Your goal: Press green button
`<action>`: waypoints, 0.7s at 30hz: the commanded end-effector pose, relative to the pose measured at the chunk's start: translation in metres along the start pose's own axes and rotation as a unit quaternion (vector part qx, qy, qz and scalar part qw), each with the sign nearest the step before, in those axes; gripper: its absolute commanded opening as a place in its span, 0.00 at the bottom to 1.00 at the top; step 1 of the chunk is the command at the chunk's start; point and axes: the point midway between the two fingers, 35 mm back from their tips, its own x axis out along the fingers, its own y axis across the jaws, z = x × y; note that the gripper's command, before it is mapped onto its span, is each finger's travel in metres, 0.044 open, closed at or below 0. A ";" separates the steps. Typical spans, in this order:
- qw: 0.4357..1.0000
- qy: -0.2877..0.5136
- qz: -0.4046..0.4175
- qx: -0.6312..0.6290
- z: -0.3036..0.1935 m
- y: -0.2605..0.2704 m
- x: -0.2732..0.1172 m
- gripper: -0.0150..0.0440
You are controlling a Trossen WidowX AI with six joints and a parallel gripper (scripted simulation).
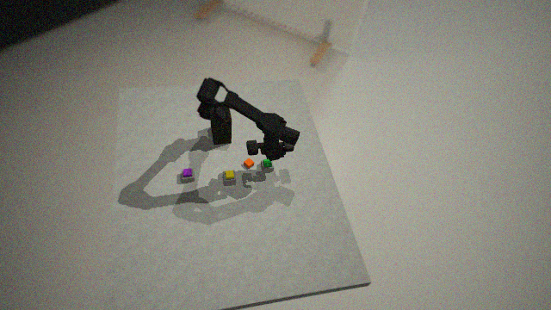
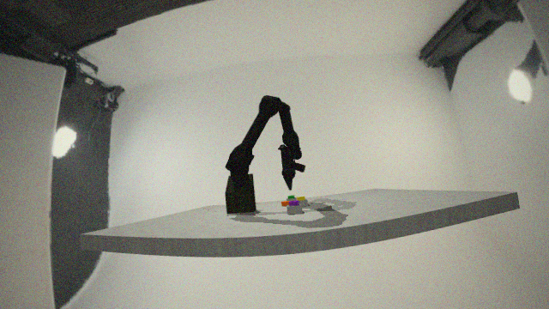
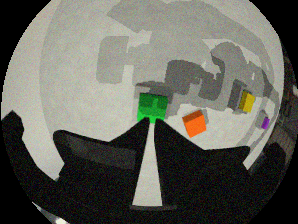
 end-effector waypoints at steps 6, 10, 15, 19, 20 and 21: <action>1.000 -0.001 -0.003 -0.004 0.000 -0.001 0.004 0.29; 1.000 -0.001 -0.003 -0.004 0.000 -0.001 0.011 0.29; 1.000 -0.001 -0.003 -0.003 0.000 -0.001 0.019 0.29; 1.000 -0.001 -0.004 -0.003 0.000 -0.001 0.025 0.29; 1.000 -0.001 -0.004 -0.003 0.000 -0.001 0.027 0.29; 1.000 -0.001 -0.004 -0.003 0.000 -0.001 0.029 0.29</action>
